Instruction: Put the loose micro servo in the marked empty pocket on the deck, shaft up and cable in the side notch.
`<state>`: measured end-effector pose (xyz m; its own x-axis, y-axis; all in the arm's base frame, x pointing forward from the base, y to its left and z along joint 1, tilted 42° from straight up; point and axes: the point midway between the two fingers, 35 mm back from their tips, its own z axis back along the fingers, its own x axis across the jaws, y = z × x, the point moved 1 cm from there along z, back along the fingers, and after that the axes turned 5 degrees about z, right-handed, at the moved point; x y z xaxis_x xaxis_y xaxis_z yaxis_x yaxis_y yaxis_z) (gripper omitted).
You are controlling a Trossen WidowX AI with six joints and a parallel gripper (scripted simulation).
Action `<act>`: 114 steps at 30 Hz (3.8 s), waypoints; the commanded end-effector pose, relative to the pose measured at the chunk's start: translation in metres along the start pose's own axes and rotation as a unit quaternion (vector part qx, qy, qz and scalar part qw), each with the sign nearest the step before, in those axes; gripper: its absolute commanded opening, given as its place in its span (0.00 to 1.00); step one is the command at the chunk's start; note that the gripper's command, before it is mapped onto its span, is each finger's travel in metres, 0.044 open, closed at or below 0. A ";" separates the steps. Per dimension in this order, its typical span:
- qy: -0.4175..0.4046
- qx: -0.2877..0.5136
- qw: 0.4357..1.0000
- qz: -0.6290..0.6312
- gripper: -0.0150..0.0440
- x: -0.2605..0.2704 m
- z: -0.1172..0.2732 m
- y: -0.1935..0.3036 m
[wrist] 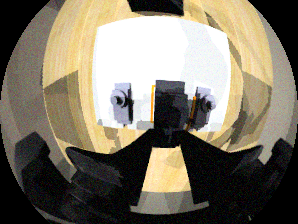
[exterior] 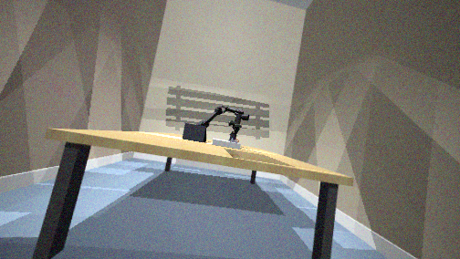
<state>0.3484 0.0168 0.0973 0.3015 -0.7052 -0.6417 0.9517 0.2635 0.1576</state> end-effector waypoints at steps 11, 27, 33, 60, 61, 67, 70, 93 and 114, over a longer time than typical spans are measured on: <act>0.002 0.002 1.000 -0.004 0.25 0.000 -0.012 0.001; 0.002 0.003 1.000 -0.004 0.25 0.000 -0.022 0.001; 0.002 0.003 1.000 -0.004 0.25 0.000 -0.029 0.001; 0.003 0.003 1.000 -0.004 0.25 0.000 -0.056 0.001; 0.003 0.003 1.000 -0.004 0.25 -0.001 -0.057 0.001; 0.003 0.003 1.000 -0.004 0.25 -0.001 -0.063 0.001; 0.003 0.003 1.000 -0.004 0.39 -0.001 -0.061 0.001; -0.002 0.001 1.000 -0.008 0.93 -0.002 0.020 -0.076; -0.005 0.013 0.999 -0.047 1.00 -0.005 0.078 -0.105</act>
<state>0.2505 -0.0554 0.1395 0.2190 -0.7286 -0.6490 0.9753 0.1825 0.1242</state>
